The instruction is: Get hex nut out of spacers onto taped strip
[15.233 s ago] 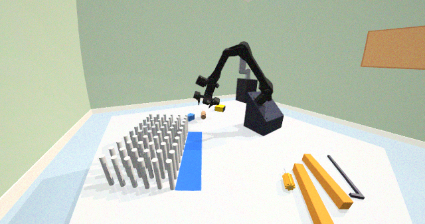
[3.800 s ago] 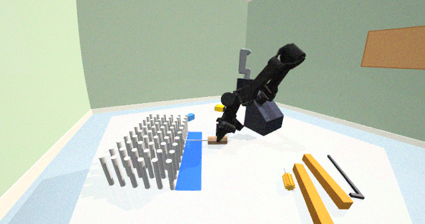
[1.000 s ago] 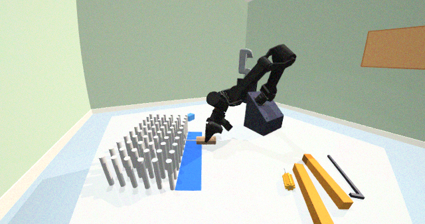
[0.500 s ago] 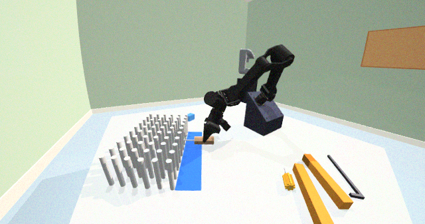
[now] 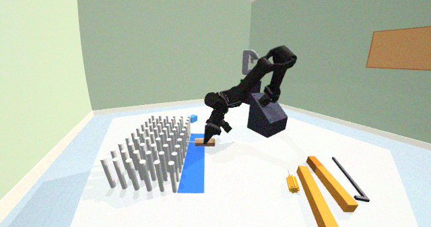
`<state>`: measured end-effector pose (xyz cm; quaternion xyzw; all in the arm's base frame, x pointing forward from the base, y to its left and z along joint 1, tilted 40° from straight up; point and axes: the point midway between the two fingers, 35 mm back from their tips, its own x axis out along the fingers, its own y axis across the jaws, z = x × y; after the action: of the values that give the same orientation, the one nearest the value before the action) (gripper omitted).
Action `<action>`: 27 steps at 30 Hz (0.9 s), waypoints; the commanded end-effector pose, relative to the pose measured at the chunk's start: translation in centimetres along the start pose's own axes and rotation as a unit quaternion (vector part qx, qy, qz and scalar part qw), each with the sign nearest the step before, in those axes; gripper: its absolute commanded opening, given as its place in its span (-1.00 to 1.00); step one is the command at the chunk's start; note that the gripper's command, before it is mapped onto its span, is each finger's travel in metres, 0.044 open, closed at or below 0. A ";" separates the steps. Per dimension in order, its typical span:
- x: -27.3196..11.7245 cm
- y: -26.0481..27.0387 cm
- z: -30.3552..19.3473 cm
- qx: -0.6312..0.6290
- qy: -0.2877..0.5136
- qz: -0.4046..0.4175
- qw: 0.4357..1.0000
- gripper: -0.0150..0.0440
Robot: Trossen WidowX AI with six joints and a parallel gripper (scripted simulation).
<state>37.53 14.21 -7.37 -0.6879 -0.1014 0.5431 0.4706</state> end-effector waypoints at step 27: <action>0.4 0.0 0.1 -0.002 0.003 -0.004 1.000 -0.49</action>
<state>37.75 14.55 -7.71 -0.6891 -0.1065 0.5410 0.4702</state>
